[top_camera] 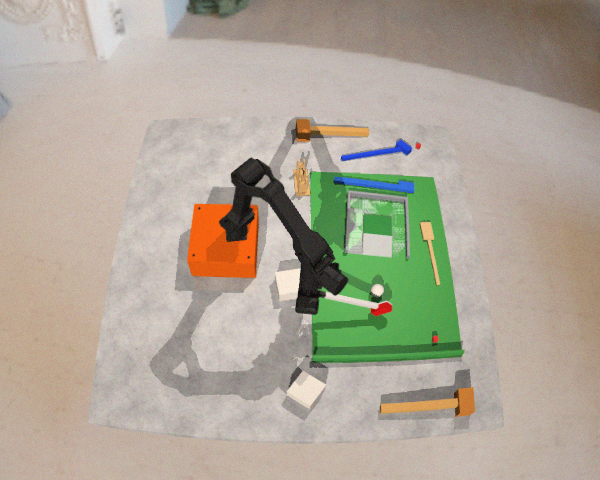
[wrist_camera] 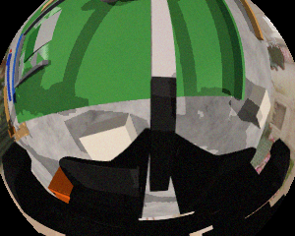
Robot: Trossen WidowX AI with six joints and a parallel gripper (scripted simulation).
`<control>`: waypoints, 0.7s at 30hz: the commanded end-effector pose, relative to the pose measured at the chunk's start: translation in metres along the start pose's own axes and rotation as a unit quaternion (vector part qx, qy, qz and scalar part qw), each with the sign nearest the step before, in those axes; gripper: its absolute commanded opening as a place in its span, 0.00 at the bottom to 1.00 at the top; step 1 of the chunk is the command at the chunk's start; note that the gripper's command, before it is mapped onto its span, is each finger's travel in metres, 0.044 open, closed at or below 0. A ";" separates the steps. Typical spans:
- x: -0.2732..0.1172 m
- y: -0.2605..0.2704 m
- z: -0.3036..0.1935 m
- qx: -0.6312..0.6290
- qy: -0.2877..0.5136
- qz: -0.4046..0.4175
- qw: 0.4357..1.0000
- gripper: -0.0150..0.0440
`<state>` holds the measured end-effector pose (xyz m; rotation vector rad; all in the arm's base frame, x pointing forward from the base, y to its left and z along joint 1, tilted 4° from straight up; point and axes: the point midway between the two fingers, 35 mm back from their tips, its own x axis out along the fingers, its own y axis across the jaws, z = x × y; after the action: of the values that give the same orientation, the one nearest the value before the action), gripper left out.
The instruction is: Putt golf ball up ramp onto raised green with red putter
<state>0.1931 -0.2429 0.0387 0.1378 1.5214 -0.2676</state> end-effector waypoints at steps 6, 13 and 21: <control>0.001 -0.014 0.001 0.000 -0.001 -0.001 1.000 0.25; 0.003 -0.031 0.001 0.000 -0.001 -0.002 1.000 0.25; 0.002 0.008 0.006 0.003 0.000 -0.001 1.000 0.25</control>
<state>0.1882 -0.2618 0.0371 0.1481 1.5246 -0.2873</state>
